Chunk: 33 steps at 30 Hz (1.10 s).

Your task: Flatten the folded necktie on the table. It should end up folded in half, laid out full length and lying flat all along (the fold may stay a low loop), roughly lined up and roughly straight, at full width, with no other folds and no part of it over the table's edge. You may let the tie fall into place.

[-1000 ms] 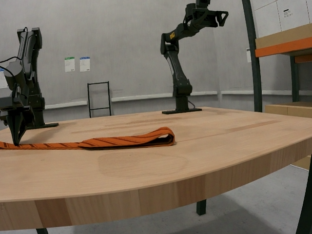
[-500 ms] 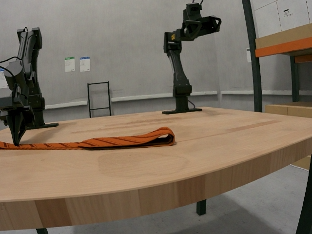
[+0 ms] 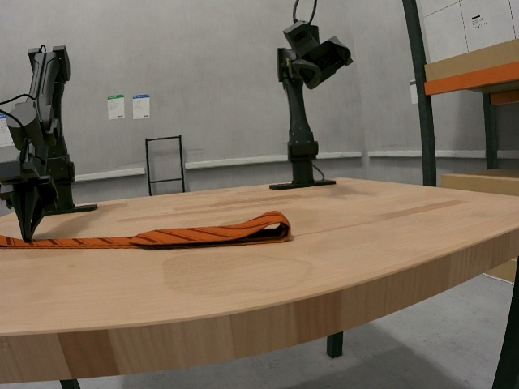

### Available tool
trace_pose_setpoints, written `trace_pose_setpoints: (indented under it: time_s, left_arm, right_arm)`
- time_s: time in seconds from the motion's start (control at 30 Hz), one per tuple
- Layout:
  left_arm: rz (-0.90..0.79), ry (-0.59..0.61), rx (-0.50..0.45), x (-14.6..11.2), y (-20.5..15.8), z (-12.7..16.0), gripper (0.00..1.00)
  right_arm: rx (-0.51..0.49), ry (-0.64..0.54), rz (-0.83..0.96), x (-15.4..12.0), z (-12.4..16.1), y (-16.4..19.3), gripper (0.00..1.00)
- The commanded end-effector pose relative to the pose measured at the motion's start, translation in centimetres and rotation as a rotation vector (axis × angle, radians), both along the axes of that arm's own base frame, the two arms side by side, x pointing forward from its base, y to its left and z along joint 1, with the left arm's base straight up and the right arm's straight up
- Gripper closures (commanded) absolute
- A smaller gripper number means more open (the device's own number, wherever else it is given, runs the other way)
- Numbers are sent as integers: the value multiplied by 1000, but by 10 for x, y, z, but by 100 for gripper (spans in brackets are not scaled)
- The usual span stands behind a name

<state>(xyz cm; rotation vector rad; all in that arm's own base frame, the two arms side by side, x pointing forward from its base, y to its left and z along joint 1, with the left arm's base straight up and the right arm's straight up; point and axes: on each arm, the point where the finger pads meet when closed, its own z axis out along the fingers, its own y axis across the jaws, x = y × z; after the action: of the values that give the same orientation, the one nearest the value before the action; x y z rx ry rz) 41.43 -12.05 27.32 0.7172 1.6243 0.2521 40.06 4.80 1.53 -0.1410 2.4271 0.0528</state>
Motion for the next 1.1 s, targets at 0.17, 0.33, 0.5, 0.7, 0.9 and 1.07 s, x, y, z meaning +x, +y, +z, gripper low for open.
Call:
trace_pose_setpoints:
  time_s: [0.17, 0.33, 0.5, 0.7, 0.9, 1.07]
  left_arm:
    - [-66, -12, 211, 10, -30, -31, 29]
    - [-125, 3, 341, 17, -55, -57, 33]
    - [-182, 18, 468, 23, -78, -81, 36]
    - [-225, 29, 564, 28, -96, -100, 38]
    - [-285, 45, 696, 35, -121, -126, 42]
    - [-328, 56, 792, 40, -139, -144, 45]
  right_arm:
    - [-2, 13, 5, -3, -6, -2, 96]
    - [-2, 13, 5, -3, -6, -2, 96]
    - [-2, 13, 5, -3, -6, -2, 96]
    - [-2, 13, 5, -3, -6, -2, 96]
    - [-2, 13, 5, -3, -6, -2, 96]
    - [-2, 13, 5, -3, -6, -2, 96]
